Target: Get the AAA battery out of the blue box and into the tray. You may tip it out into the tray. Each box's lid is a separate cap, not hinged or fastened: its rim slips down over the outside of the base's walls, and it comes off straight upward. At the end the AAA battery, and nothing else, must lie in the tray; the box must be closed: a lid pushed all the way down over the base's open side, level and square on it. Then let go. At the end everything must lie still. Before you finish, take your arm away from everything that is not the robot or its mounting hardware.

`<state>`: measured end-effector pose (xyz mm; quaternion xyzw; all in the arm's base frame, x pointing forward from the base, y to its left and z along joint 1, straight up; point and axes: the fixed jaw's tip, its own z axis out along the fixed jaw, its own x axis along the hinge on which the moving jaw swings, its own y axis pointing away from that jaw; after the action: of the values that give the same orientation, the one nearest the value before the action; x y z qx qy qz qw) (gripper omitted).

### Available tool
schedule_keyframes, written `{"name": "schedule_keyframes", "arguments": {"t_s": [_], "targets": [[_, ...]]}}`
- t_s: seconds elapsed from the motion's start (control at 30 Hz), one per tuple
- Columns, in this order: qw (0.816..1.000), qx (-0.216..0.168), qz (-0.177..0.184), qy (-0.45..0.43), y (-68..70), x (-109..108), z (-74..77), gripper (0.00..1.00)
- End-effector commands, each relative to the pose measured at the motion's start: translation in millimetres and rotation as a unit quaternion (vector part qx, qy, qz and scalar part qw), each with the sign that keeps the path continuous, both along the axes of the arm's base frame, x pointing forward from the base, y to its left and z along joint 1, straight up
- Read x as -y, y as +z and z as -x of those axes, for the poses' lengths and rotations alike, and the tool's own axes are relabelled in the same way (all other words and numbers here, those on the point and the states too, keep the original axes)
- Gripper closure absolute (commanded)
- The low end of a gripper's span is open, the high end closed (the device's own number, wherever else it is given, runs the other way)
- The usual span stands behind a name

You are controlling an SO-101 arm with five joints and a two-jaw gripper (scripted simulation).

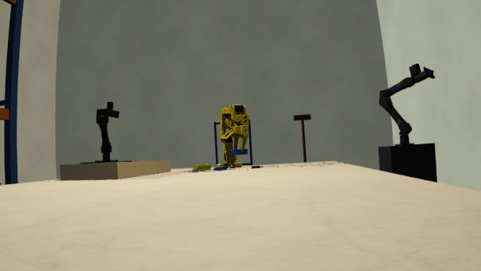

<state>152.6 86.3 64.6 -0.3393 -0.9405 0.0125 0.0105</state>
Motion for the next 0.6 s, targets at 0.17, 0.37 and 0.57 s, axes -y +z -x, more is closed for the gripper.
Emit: {"name": "schedule_keyframes", "arguments": {"t_s": [0.17,0.37,0.57], "targets": [[1.0,0.014,-0.008,-0.001,-0.8,-4.0,-3.9,0.81],[1.0,0.014,-0.008,-0.001,-8.4,-4.4,-4.7,0.81],[1.0,0.014,-0.008,-0.001,-17.9,-4.7,-5.2,0.81]]}}
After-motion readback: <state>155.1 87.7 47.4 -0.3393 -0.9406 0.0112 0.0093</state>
